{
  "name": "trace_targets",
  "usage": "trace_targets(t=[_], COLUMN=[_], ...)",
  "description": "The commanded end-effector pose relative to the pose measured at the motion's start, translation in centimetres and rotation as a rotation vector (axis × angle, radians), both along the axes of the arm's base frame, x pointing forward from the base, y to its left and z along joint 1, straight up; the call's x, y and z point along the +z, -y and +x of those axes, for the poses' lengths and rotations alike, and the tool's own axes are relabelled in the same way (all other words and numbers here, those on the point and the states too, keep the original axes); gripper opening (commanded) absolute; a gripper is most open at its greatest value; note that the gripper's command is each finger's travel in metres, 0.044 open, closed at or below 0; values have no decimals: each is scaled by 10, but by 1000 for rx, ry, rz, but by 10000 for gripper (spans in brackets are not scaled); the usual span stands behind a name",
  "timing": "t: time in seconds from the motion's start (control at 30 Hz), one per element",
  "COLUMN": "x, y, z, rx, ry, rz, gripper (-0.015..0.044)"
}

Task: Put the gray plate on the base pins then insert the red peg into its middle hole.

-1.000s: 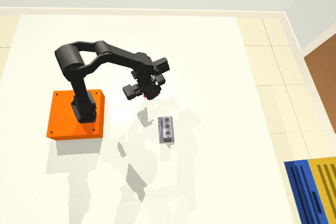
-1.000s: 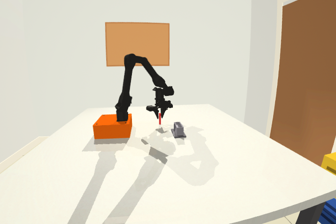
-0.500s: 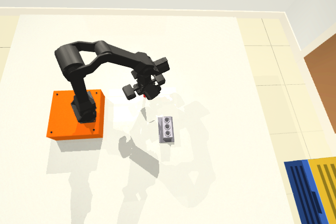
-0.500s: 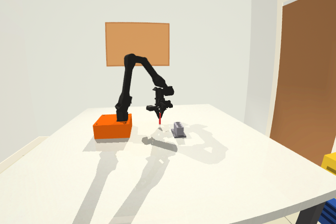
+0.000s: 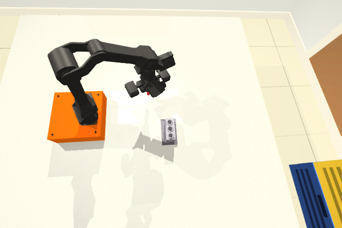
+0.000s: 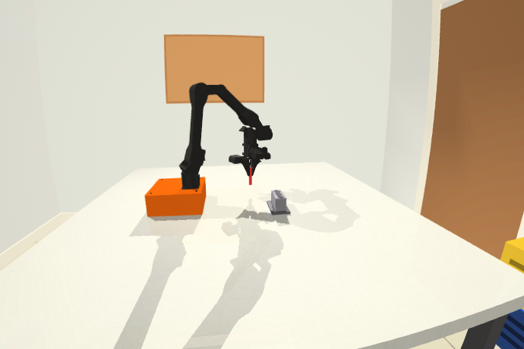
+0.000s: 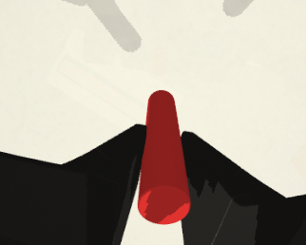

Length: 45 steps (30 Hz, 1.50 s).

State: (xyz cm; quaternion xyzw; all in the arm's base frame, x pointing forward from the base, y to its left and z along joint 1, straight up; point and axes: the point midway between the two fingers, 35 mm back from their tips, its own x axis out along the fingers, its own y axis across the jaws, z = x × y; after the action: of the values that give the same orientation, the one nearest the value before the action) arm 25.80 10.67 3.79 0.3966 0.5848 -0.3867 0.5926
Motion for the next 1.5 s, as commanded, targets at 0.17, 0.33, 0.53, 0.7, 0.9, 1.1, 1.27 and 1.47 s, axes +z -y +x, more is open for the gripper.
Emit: trace_targets(t=[0.17, 0.33, 0.53, 0.7, 0.9, 1.1, 1.27, 1.47], x=[30, 29, 30, 31, 32, 32, 33, 34], y=[-1, 1, 13, 24, 38, 54, 67, 84], z=[2, 3, 14, 23, 33, 42, 49, 56], rx=[-1, 0, 0, -1, -1, -1, -1, -1], ry=[5, 1, 2, 3, 5, 6, 7, 8], rz=[3, 0, -1, -2, -3, -4, -5, -7], gripper=[0, 0, 0, 0, 0, 0, 0, 0])
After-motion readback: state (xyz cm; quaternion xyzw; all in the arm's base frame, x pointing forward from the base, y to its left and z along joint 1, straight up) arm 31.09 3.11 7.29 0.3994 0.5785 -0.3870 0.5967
